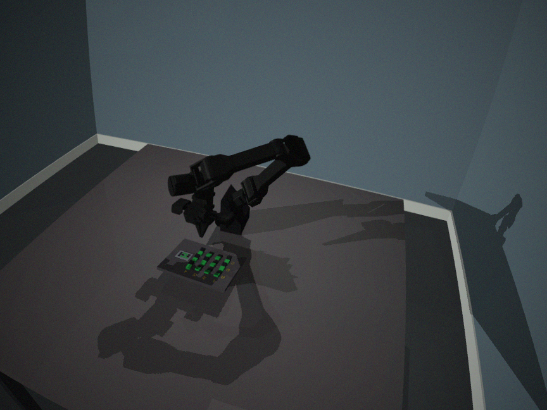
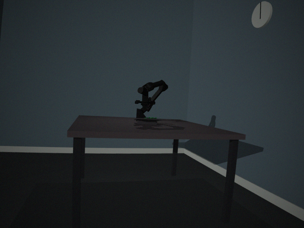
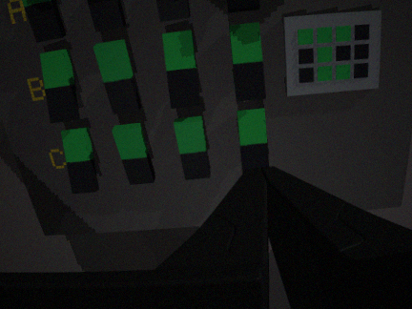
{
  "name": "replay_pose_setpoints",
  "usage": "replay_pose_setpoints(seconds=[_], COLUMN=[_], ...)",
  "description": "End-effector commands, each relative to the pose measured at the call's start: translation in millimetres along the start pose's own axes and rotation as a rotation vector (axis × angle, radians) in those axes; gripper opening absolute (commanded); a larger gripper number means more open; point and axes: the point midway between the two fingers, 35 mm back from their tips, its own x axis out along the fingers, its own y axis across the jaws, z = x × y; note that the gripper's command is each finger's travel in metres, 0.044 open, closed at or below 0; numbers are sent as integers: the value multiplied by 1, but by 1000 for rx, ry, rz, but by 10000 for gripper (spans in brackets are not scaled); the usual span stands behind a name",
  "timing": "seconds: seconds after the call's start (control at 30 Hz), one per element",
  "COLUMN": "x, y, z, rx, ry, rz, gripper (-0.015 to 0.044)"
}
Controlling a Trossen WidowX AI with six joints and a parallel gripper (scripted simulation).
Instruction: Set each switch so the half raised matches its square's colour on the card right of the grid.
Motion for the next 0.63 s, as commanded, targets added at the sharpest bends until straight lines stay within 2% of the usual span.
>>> replay_pose_setpoints(seconds=[0.0,0.6], x=[-8,-9], y=[32,43], z=[21,27], rx=[-12,-10], ry=[0,0], rz=[-3,-1], gripper=[0,0])
